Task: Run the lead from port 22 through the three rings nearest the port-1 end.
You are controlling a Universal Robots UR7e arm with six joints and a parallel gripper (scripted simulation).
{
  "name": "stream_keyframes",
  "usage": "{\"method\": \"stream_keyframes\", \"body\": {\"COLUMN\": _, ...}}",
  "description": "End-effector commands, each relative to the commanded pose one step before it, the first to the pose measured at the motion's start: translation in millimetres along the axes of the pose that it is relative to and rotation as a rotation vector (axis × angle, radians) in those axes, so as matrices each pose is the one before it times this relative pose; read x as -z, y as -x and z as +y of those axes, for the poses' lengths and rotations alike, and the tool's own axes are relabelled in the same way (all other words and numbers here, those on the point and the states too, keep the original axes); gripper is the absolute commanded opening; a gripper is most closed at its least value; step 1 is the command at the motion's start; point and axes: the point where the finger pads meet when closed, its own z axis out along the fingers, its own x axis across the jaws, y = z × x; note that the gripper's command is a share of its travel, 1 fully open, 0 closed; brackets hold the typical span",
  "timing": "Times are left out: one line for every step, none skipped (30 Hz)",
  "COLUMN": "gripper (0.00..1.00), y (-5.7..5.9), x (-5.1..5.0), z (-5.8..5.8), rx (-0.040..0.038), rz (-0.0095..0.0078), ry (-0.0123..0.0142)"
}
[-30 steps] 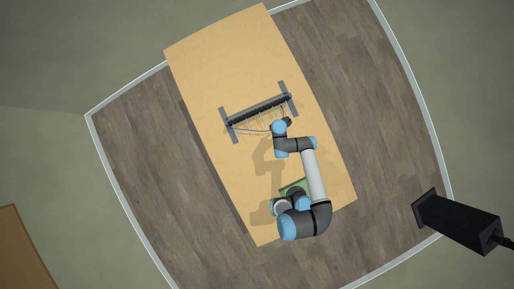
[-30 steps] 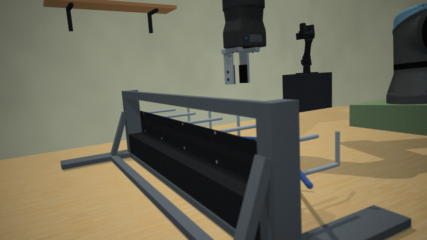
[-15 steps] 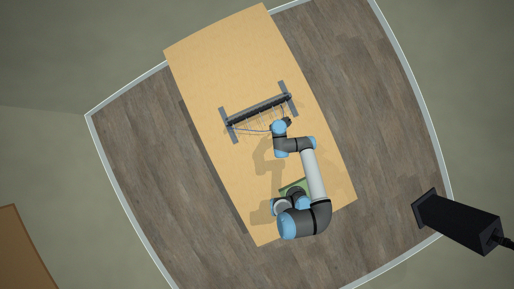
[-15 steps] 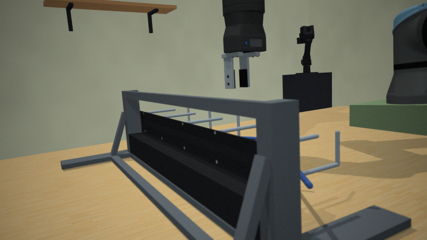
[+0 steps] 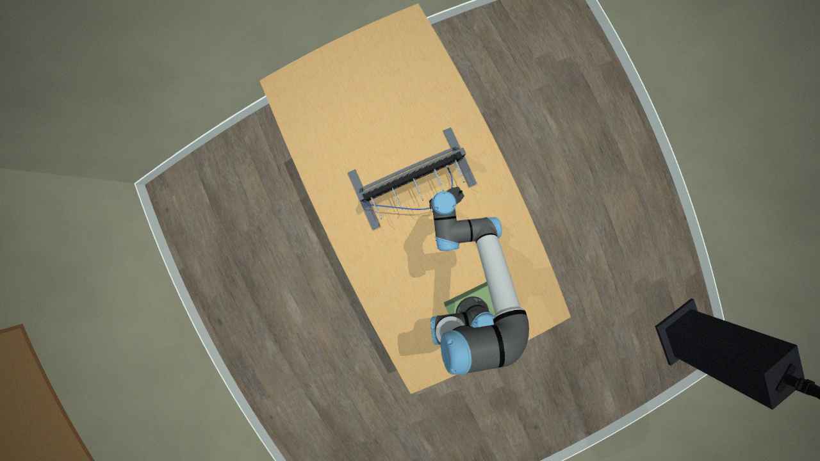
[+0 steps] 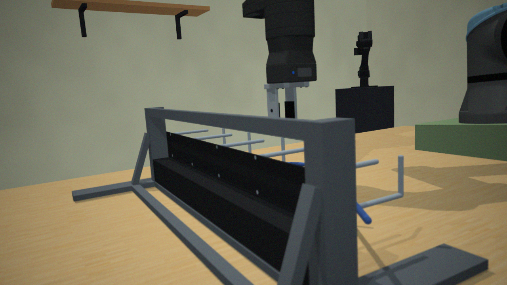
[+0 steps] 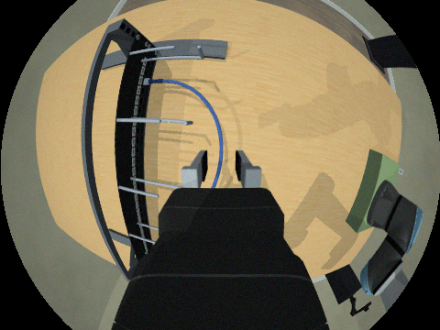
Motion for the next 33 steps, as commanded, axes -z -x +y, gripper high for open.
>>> {"method": "stream_keyframes", "body": {"gripper": 0.67, "y": 0.24, "x": -16.06, "z": -0.12, "rx": -0.00005, "rz": -0.00107, "ry": -0.00044}}
{"method": "stream_keyframes", "body": {"gripper": 0.67, "y": 0.0, "x": -3.06, "z": 0.0, "rx": 0.0, "rz": 0.0, "ry": 0.0}}
{"method": "stream_keyframes", "body": {"gripper": 0.67, "y": 0.01, "x": -3.02, "z": 0.0, "rx": 0.0, "rz": 0.0, "ry": 0.0}}
{"method": "stream_keyframes", "body": {"gripper": 0.67, "y": 0.0, "x": 0.0, "z": 0.0, "rx": 0.0, "rz": 0.0, "ry": 0.0}}
{"method": "stream_keyframes", "body": {"gripper": 0.67, "y": 0.0, "x": 0.0, "z": 0.0, "rx": 0.0, "rz": 0.0, "ry": 0.0}}
{"method": "stream_keyframes", "body": {"gripper": 0.67, "y": 0.0, "x": -2.96, "z": 0.0, "rx": 0.0, "rz": 0.0, "ry": 0.0}}
{"method": "stream_keyframes", "body": {"gripper": 0.67, "y": 0.0, "x": -2.9, "z": 0.0, "rx": 0.0, "rz": 0.0, "ry": 0.0}}
{"method": "stream_keyframes", "body": {"gripper": 0.67, "y": 0.01, "x": -2.82, "z": 0.0, "rx": 0.0, "rz": 0.0, "ry": 0.0}}
{"method": "stream_keyframes", "body": {"gripper": 0.67, "y": 0.0, "x": -2.72, "z": 0.0, "rx": 0.0, "rz": 0.0, "ry": 0.0}}
{"method": "stream_keyframes", "body": {"gripper": 0.67, "y": 0.01, "x": -2.59, "z": 0.0, "rx": 0.0, "rz": 0.0, "ry": 0.0}}
{"method": "stream_keyframes", "body": {"gripper": 0.67, "y": -0.01, "x": -2.47, "z": 0.0, "rx": 0.0, "rz": 0.0, "ry": 0.0}}
{"method": "stream_keyframes", "body": {"gripper": 0.67, "y": 0.01, "x": -2.31, "z": 0.0, "rx": 0.0, "rz": 0.0, "ry": 0.0}}
{"method": "stream_keyframes", "body": {"gripper": 0.67, "y": 0.0, "x": -2.18, "z": 0.0, "rx": 0.0, "rz": 0.0, "ry": 0.0}}
{"method": "stream_keyframes", "body": {"gripper": 0.67, "y": 0.01, "x": -2.03, "z": 0.0, "rx": 0.0, "rz": 0.0, "ry": 0.0}}
{"method": "stream_keyframes", "body": {"gripper": 0.67, "y": 0.0, "x": -1.88, "z": 0.0, "rx": 0.0, "rz": 0.0, "ry": 0.0}}
{"method": "stream_keyframes", "body": {"gripper": 0.67, "y": 0.0, "x": -1.73, "z": 0.0, "rx": 0.0, "rz": 0.0, "ry": 0.0}}
{"method": "stream_keyframes", "body": {"gripper": 0.67, "y": 0.01, "x": -1.57, "z": 0.0, "rx": 0.0, "rz": 0.0, "ry": 0.0}}
{"method": "stream_keyframes", "body": {"gripper": 0.67, "y": 0.0, "x": -1.42, "z": 0.0, "rx": 0.0, "rz": 0.0, "ry": 0.0}}
{"method": "stream_keyframes", "body": {"gripper": 0.67, "y": 0.0, "x": -1.27, "z": 0.0, "rx": 0.0, "rz": 0.0, "ry": 0.0}}
{"method": "stream_keyframes", "body": {"gripper": 0.67, "y": 0.0, "x": -1.11, "z": 0.0, "rx": 0.0, "rz": 0.0, "ry": 0.0}}
{"method": "stream_keyframes", "body": {"gripper": 0.67, "y": 0.0, "x": 0.0, "z": 0.0, "rx": 0.0, "rz": 0.0, "ry": 0.0}}
{"method": "stream_keyframes", "body": {"gripper": 0.67, "y": 0.0, "x": 0.0, "z": 0.0, "rx": 0.0, "rz": 0.0, "ry": 0.0}}
{"method": "stream_keyframes", "body": {"gripper": 0.67, "y": 0.0, "x": -0.96, "z": 0.0, "rx": 0.0, "rz": 0.0, "ry": 0.0}}
{"method": "stream_keyframes", "body": {"gripper": 0.67, "y": 0.0, "x": -0.82, "z": 0.0, "rx": 0.0, "rz": 0.0, "ry": 0.0}}
{"method": "stream_keyframes", "body": {"gripper": 0.67, "y": 0.0, "x": -0.68, "z": 0.0, "rx": 0.0, "rz": 0.0, "ry": 0.0}}
{"method": "stream_keyframes", "body": {"gripper": 0.67, "y": 0.0, "x": -0.55, "z": 0.0, "rx": 0.0, "rz": 0.0, "ry": 0.0}}
{"method": "stream_keyframes", "body": {"gripper": 0.67, "y": 0.0, "x": -0.43, "z": 0.0, "rx": 0.0, "rz": 0.0, "ry": 0.0}}
{"method": "stream_keyframes", "body": {"gripper": 0.67, "y": 0.0, "x": -0.32, "z": 0.0, "rx": 0.0, "rz": 0.0, "ry": 0.0}}
{"method": "stream_keyframes", "body": {"gripper": 0.67, "y": 0.0, "x": -0.22, "z": 0.0, "rx": 0.0, "rz": 0.0, "ry": 0.0}}
{"method": "stream_keyframes", "body": {"gripper": 0.67, "y": 0.0, "x": -0.14, "z": 0.0, "rx": 0.0, "rz": 0.0, "ry": 0.0}}
{"method": "stream_keyframes", "body": {"gripper": 0.67, "y": 0.0, "x": -0.07, "z": 0.0, "rx": 0.0, "rz": 0.0, "ry": 0.0}}
{"method": "stream_keyframes", "body": {"gripper": 0.67, "y": 0.0, "x": -0.03, "z": 0.0, "rx": 0.0, "rz": 0.0, "ry": 0.0}}
{"method": "stream_keyframes", "body": {"gripper": 0.67, "y": 0.0, "x": 0.0, "z": 0.0, "rx": 0.0, "rz": 0.0, "ry": 0.0}}
